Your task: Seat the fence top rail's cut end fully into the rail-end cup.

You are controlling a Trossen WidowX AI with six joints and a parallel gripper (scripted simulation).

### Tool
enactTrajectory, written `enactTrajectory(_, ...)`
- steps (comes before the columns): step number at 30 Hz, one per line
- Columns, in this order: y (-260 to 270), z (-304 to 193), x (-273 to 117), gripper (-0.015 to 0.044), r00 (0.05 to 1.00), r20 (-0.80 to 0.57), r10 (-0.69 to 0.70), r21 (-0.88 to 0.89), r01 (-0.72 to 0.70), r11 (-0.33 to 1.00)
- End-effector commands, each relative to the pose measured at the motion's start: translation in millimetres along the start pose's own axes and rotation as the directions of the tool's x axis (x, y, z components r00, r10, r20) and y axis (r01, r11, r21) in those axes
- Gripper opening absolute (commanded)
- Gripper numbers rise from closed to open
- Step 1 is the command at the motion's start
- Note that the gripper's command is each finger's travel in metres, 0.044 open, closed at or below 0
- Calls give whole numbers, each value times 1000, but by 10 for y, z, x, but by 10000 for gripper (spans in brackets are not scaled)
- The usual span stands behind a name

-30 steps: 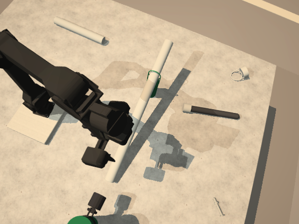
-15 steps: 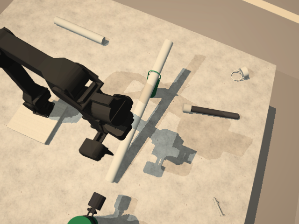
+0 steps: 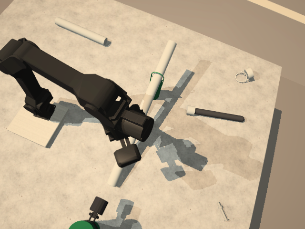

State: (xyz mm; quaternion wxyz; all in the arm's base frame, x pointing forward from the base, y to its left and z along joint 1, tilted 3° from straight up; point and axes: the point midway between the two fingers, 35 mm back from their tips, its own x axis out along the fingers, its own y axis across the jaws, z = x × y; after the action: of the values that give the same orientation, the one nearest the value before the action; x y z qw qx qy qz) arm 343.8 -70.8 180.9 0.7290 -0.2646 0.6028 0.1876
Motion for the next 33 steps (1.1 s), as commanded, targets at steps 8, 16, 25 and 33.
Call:
enactTrajectory(8, 136, 87, 329, 440, 972, -153, 179, -708, -235, 667)
enactTrajectory(16, 136, 87, 329, 440, 972, -153, 179, -708, -235, 667)
enactTrajectory(25, 160, 68, 479, 440, 972, -153, 179, -708, -235, 667)
enactTrajectory(33, 204, 30, 694, 440, 972, -153, 179, -708, -234, 667)
